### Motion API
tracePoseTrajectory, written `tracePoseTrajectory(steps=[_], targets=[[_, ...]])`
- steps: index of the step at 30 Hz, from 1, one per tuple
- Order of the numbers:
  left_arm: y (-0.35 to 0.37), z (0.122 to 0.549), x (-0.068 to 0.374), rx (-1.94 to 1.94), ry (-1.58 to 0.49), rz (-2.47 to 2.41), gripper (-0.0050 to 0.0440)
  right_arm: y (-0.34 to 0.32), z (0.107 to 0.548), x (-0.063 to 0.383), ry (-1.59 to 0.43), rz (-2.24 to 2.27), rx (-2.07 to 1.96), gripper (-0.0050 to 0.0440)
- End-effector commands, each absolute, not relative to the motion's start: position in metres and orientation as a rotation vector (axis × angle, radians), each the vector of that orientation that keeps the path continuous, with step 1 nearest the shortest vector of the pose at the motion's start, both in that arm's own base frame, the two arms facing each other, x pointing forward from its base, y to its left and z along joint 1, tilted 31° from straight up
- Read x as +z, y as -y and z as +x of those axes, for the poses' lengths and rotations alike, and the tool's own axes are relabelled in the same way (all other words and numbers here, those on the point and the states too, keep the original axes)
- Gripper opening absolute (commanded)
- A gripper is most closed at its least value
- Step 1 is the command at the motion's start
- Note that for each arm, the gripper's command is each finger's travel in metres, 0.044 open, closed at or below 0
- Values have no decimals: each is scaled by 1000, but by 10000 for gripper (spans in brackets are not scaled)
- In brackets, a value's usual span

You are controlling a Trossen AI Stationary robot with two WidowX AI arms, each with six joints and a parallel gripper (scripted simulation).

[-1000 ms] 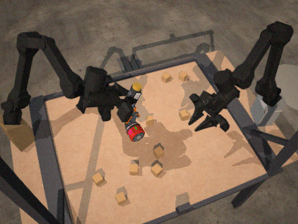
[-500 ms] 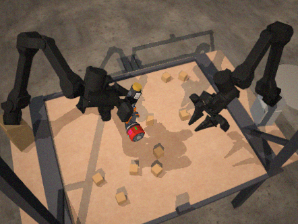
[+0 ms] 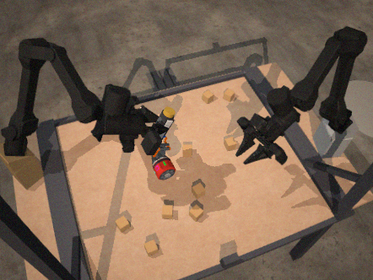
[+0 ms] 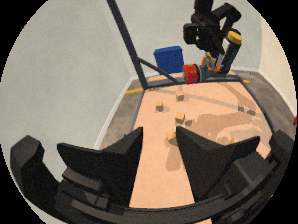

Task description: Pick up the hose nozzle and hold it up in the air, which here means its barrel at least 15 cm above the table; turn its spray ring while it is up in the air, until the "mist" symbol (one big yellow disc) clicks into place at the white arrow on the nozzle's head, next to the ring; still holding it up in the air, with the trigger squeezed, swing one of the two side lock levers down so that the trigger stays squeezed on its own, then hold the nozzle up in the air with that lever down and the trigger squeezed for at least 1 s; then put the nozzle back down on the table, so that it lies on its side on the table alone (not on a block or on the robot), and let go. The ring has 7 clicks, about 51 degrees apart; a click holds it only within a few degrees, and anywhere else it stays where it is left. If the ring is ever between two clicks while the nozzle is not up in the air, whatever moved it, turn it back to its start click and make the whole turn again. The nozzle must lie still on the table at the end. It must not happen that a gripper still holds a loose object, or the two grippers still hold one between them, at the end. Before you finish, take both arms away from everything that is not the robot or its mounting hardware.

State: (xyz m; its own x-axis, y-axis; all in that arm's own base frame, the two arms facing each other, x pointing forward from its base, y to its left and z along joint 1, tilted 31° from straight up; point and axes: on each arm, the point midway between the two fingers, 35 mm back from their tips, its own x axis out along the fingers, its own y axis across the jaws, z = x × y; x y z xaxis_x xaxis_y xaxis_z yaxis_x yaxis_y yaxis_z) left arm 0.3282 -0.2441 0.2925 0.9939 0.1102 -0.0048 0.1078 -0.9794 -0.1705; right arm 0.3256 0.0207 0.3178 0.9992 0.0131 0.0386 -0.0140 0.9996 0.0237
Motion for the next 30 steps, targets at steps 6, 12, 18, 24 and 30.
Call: tracePoseTrajectory(steps=[6,12,18,24,30], targets=[[224,319,296,7,0,-2976,165,-21,323,326,61,24,18,172],[210,316,282,20,-138,-2933,165,-21,323,326,61,24,18,172],[197,312,269,31,-269,-2885,165,-21,323,326,61,24,18,172],[187,310,258,49,-352,-2845,165,-21,323,326,61,24,18,172],[176,308,246,59,-472,-2791,165,-21,323,326,61,24,18,172]])
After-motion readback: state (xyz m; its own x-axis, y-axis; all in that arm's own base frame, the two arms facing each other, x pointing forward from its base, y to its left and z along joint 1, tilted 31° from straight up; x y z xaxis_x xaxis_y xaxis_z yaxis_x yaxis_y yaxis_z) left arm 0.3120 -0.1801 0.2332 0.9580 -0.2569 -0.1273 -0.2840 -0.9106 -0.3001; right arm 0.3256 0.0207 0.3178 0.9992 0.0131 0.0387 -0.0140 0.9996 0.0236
